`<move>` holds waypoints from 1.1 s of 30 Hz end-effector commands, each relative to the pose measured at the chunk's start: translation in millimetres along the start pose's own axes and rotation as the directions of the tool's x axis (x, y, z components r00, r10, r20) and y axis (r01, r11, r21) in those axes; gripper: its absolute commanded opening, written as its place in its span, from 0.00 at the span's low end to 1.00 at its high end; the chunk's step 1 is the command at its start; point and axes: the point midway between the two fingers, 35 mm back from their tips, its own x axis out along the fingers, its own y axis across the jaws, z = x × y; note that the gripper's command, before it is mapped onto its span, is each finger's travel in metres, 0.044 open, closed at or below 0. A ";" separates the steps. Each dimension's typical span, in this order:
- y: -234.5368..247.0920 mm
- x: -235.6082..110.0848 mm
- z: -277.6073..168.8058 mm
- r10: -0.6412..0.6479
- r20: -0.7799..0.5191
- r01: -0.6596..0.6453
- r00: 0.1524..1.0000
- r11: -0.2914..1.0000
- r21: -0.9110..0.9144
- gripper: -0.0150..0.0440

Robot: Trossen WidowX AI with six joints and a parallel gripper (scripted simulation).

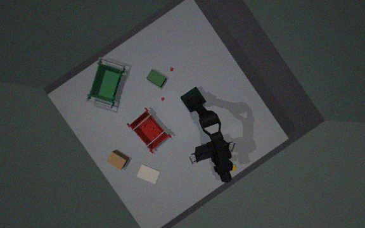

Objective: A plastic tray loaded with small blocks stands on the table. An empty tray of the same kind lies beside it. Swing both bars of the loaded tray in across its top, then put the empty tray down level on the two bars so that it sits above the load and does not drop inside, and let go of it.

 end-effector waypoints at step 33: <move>49.2 -9.4 0.9 0.006 -0.005 -0.006 1.000 1.000 -0.003 0.25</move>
